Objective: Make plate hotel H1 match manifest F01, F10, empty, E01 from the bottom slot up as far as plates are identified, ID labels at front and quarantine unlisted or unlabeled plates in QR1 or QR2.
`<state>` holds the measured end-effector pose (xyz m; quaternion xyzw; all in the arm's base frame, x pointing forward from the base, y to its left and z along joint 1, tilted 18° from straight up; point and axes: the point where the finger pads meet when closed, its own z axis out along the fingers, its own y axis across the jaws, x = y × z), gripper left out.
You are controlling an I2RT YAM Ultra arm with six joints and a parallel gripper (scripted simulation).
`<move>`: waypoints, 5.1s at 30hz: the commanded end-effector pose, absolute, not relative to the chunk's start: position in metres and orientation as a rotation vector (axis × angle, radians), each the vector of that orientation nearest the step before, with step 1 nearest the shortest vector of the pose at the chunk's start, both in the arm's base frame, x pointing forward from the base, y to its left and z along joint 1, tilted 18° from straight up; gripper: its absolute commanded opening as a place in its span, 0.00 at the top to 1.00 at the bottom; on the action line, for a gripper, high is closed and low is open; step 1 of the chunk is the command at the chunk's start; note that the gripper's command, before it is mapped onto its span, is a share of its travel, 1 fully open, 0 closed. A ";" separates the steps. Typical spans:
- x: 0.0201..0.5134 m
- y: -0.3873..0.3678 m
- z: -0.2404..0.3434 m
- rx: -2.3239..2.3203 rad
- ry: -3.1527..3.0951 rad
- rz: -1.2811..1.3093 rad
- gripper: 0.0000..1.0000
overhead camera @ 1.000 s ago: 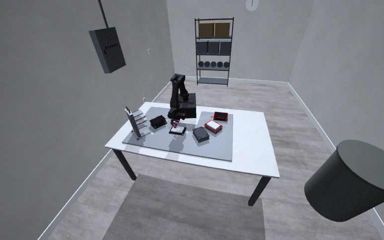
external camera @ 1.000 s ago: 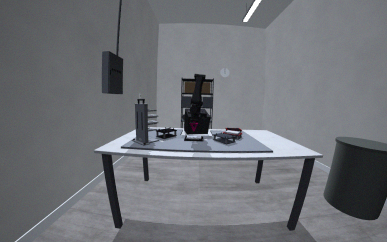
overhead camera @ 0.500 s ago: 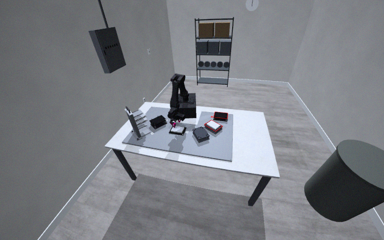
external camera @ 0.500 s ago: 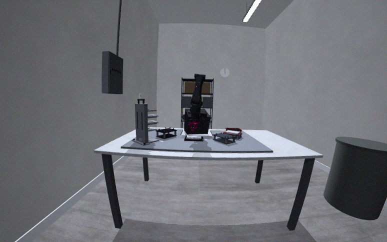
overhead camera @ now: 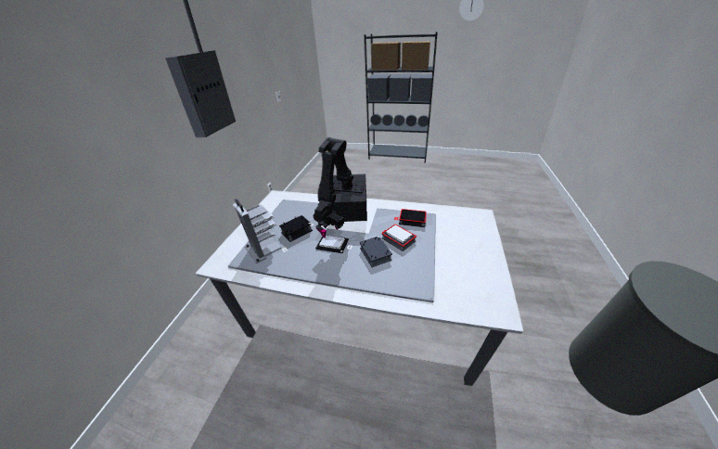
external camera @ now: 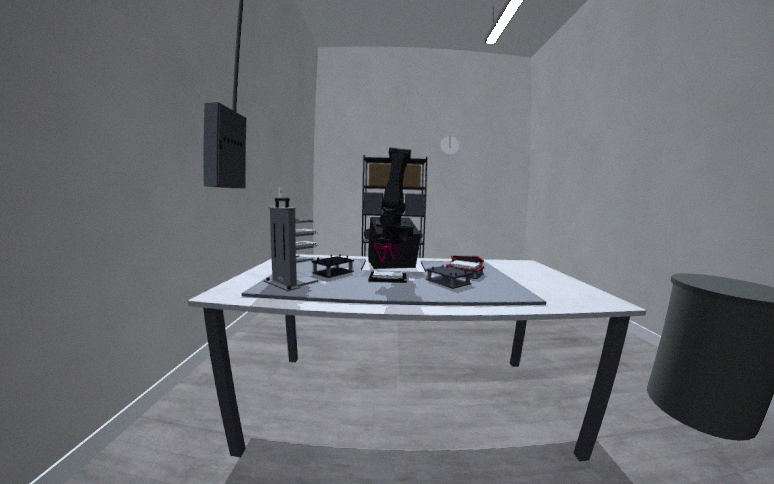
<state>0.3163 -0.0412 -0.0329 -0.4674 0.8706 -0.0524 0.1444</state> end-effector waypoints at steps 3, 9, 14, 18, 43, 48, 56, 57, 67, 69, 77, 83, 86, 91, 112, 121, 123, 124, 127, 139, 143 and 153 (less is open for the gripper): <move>0.318 -0.041 -0.030 -1.214 2.560 -0.129 0.00; 0.318 -0.041 -0.030 -1.056 2.625 -0.103 0.00; 0.318 -0.041 -0.030 -0.923 2.672 -0.081 0.00; 0.318 -0.041 -0.030 -0.815 2.705 -0.063 0.00; 0.318 -0.041 -0.030 -0.238 2.814 0.032 0.00; 0.318 -0.041 -0.030 -0.097 2.823 0.054 0.00; 0.318 -0.041 -0.030 0.073 2.826 0.081 0.00; 0.318 -0.041 -0.030 0.101 2.826 0.086 0.00; 0.318 -0.041 -0.030 0.384 2.807 0.130 0.00; 0.318 -0.041 -0.030 0.440 2.801 0.139 0.00; 0.318 -0.041 -0.030 0.608 2.774 0.165 0.00; 0.318 -0.041 -0.030 0.775 2.738 0.190 0.00; 0.318 -0.041 -0.030 0.858 2.717 0.203 0.00; 0.318 -0.041 -0.030 0.967 2.685 0.219 0.00; 0.318 -0.041 -0.030 1.631 2.389 0.317 0.00; 0.318 -0.041 -0.030 1.889 2.217 0.354 0.00; 0.318 -0.041 -0.030 1.921 2.194 0.358 0.00; 0.318 -0.041 -0.030 1.951 2.170 0.363 0.00; 0.318 -0.041 -0.030 2.043 2.096 0.375 0.00; 0.320 -0.041 -0.035 2.166 1.987 0.392 0.00; 0.321 -0.040 -0.040 2.166 1.988 0.392 0.00; 0.325 -0.040 -0.053 2.166 1.988 0.392 0.00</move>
